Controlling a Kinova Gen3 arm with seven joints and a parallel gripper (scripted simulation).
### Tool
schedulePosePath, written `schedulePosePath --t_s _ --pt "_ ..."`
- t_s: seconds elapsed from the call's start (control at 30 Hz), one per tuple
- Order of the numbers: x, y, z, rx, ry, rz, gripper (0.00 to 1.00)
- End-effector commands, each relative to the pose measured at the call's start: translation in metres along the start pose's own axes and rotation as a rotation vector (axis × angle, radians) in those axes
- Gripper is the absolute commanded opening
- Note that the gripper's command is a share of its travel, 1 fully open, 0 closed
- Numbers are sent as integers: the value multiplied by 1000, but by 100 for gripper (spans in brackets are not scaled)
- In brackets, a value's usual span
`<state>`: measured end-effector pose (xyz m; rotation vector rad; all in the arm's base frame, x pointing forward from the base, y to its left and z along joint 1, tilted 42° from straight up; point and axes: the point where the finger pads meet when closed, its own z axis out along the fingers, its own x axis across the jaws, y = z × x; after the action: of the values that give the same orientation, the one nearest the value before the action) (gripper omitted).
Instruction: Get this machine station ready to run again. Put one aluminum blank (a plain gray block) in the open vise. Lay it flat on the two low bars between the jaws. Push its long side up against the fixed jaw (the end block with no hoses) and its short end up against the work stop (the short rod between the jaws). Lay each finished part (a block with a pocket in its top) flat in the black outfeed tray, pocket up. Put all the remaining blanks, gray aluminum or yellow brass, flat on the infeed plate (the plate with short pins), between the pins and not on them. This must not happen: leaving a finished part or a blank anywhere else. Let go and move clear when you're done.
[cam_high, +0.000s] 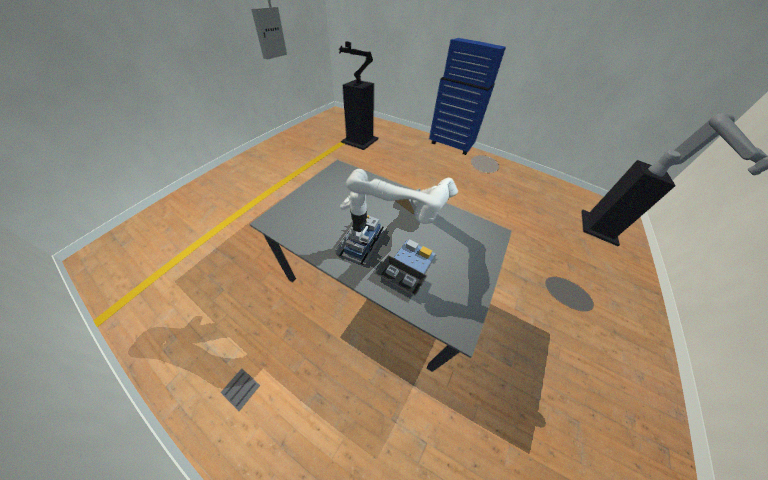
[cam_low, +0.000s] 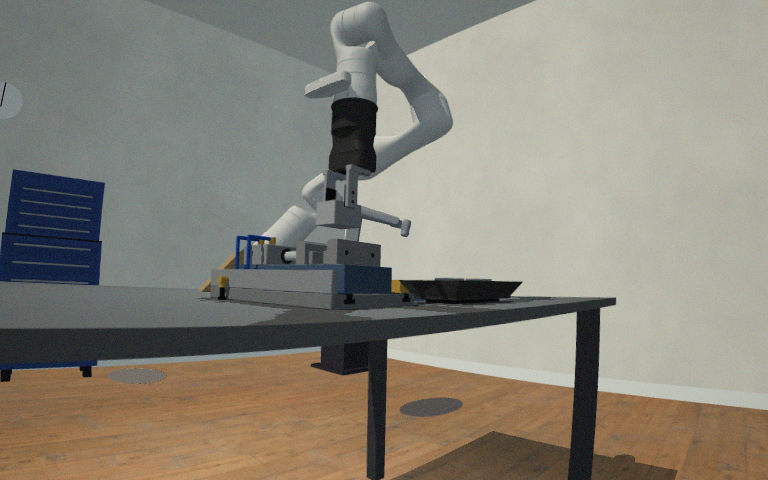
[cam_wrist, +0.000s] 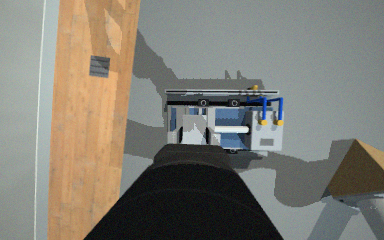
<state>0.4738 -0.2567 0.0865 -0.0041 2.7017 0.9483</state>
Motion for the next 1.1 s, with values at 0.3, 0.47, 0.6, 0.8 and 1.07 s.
schedulePosePath --t_s 0.3,0.47,0.6,0.8,1.07 --pt "-1 -1 -3 10 -5 -9 0" --pt "-1 -1 -3 10 -5 -9 0" --pt "-2 -2 -3 10 -5 -10 0" --pt "-2 -2 -5 11 -7 -11 0" --pt "-2 -3 -7 11 -7 -13 0"
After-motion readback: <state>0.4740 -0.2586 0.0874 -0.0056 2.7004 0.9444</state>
